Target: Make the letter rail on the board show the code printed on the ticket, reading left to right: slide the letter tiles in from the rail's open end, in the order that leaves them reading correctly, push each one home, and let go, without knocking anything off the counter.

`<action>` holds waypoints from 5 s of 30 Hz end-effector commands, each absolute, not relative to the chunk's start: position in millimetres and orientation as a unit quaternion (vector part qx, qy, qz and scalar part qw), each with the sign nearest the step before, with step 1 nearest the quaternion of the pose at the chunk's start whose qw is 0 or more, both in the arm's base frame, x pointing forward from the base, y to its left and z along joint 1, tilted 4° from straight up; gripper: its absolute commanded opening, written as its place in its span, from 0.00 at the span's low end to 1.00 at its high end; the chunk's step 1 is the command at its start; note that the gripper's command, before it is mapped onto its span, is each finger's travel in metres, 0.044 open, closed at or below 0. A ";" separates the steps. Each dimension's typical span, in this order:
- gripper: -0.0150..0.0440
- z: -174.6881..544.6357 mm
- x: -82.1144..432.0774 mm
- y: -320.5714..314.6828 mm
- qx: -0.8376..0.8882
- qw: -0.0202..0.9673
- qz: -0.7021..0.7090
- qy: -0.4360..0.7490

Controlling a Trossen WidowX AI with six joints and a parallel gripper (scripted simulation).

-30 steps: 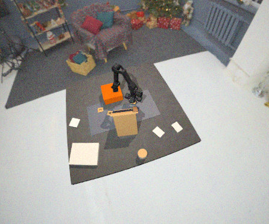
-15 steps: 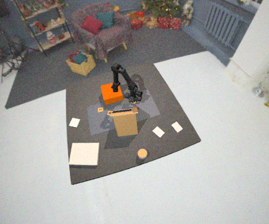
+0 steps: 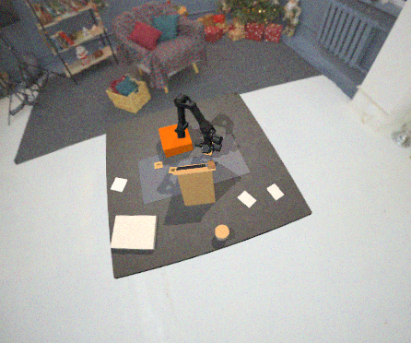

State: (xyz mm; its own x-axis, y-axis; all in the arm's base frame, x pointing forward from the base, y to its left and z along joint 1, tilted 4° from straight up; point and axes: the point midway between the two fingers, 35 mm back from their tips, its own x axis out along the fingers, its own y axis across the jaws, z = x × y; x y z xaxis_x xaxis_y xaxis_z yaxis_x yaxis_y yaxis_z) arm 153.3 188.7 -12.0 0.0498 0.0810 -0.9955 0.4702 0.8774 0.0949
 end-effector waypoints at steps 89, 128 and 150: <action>0.25 198.0 346.3 12.1 0.305 0.900 0.007 0.311; 0.25 142.1 283.7 -131.6 0.069 0.948 -0.020 0.310; 0.25 103.8 305.9 -148.1 0.035 0.950 -0.020 0.311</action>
State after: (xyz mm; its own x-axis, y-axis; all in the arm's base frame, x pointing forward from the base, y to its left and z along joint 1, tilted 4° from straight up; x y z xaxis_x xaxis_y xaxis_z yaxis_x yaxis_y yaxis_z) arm 294.7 -148.8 113.0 0.8057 -0.0158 -0.5921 0.0571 0.9971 0.0512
